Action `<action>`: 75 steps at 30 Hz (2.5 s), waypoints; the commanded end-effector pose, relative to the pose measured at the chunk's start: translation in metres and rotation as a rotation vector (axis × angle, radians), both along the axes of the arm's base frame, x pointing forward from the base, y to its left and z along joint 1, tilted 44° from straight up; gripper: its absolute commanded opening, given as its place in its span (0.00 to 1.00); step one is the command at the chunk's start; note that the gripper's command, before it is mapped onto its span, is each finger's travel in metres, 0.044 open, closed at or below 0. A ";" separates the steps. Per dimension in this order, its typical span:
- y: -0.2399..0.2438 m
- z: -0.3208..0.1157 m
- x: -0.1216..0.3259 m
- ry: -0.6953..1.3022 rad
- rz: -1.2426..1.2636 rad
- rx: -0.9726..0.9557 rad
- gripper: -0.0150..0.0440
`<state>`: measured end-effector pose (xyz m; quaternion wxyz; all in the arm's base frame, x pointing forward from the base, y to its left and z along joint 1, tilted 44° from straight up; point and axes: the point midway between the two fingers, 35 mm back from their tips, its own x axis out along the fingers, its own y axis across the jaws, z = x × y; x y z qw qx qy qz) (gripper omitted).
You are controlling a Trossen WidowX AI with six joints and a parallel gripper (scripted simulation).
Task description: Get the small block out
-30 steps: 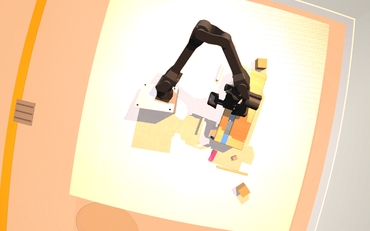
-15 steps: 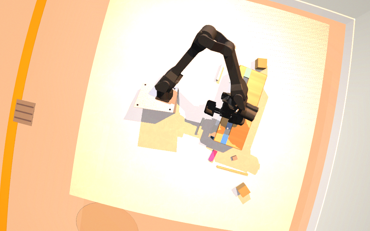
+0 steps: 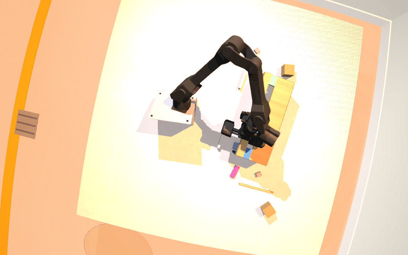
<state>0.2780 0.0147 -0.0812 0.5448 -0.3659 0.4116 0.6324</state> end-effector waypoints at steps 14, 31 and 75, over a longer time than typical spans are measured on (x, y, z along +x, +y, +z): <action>-0.044 0.046 0.009 -0.002 0.000 -0.002 0.93; -0.070 0.027 0.008 0.219 -0.694 -0.069 0.74; -0.093 0.021 -0.028 2.011 -3.091 -0.056 0.74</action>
